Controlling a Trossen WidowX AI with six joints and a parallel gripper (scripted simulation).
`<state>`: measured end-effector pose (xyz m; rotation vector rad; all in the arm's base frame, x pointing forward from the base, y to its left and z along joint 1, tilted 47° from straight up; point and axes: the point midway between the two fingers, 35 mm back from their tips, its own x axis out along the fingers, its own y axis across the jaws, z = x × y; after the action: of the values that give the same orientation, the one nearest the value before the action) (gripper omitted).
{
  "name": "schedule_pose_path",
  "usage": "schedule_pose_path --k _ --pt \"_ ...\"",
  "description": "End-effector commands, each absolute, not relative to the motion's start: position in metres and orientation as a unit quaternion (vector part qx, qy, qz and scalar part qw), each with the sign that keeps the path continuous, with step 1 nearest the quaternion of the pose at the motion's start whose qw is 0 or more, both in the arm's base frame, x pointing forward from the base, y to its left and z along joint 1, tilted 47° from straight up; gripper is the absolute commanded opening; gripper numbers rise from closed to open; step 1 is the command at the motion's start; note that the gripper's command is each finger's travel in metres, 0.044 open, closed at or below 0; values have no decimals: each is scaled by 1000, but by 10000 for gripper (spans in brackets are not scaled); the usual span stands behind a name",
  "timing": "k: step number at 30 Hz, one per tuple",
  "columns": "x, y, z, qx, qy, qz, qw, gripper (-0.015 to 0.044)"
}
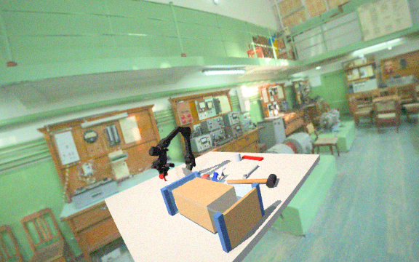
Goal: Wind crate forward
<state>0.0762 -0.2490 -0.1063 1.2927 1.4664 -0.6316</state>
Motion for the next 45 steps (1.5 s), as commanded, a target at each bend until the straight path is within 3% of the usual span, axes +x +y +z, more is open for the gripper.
schedule_pose_path --k 1,45 --pt "75 -257 -117 531 613 -267 521 0" --pt "96 -298 -159 530 612 -268 522 0"
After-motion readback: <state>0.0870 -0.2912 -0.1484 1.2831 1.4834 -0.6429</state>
